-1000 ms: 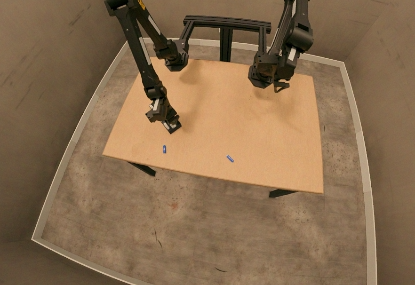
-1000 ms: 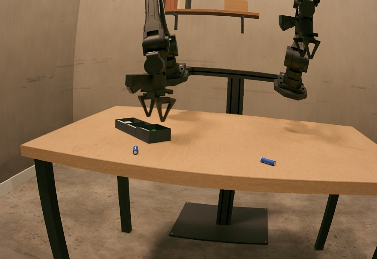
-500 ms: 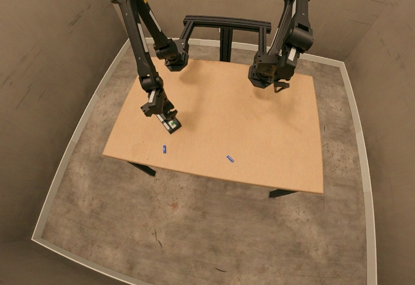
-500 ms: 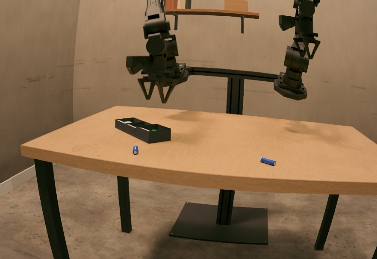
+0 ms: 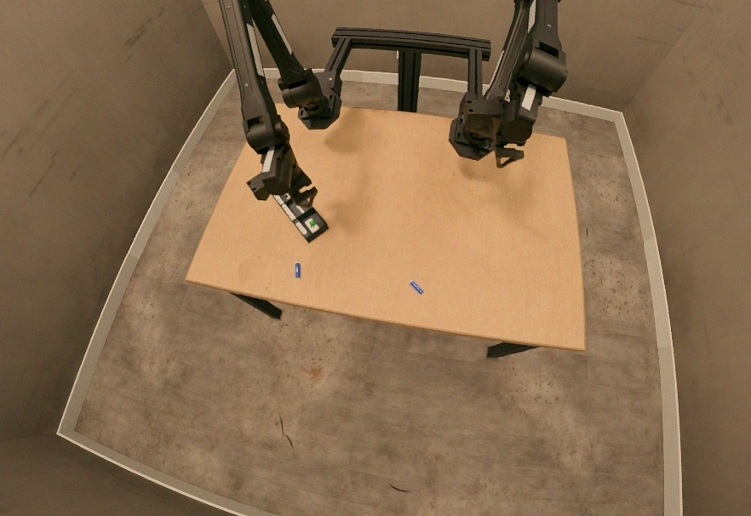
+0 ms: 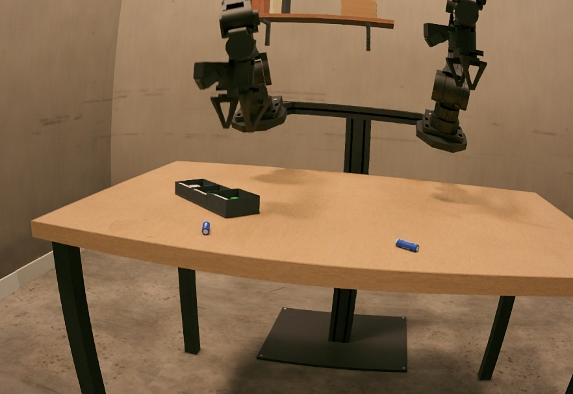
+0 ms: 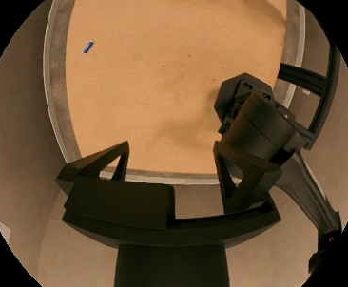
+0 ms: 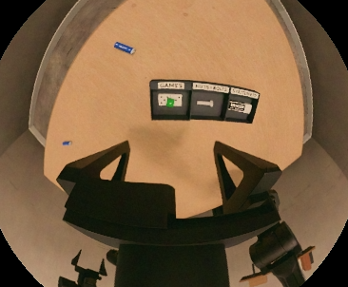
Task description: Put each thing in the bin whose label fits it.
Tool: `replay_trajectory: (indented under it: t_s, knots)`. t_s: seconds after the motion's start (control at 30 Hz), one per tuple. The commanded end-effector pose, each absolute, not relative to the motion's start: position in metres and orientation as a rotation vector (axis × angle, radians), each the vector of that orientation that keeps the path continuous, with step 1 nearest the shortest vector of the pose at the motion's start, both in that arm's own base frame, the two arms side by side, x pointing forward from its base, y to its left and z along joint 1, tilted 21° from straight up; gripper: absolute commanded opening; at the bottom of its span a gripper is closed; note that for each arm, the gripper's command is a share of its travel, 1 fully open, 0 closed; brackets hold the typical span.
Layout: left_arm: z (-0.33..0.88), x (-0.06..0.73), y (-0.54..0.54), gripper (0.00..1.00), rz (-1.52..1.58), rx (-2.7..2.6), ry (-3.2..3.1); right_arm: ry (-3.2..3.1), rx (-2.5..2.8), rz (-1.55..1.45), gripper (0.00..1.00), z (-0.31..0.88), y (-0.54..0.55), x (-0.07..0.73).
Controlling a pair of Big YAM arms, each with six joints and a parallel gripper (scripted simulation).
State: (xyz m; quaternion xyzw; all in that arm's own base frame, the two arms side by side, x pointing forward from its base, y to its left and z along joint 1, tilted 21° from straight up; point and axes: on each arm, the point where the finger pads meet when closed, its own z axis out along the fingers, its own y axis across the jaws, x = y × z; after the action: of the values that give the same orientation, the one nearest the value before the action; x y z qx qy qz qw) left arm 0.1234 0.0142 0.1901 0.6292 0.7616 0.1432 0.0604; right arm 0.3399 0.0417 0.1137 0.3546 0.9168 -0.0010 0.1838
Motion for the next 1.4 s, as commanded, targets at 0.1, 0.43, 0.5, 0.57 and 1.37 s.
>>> replay_trajectory:
  t_s: [0.1, 0.43, 0.5, 0.57, 1.37]
  knots:
    - [0.223, 0.129, 0.014, 1.00, 0.480, 1.858, 2.254, 2.533, 0.993, 0.048, 1.00, 0.159, 0.053, 0.348]
    - [0.223, 0.129, 0.014, 1.00, 0.480, 1.858, 2.254, 2.543, 0.995, 0.039, 1.00, 0.174, 0.056, 0.341]
    - [0.223, 0.129, 0.014, 1.00, 0.480, 1.858, 2.254, 2.557, 0.999, 0.024, 1.00, 0.163, 0.051, 0.337]
    - [0.223, 0.129, 0.014, 1.00, 0.480, 1.858, 2.254, 2.557, 0.999, 0.024, 1.00, 0.163, 0.051, 0.337]
    - [0.223, 0.129, 0.014, 1.00, 0.480, 1.858, 2.254, 2.557, 0.999, 0.024, 1.00, 0.161, 0.051, 0.337]
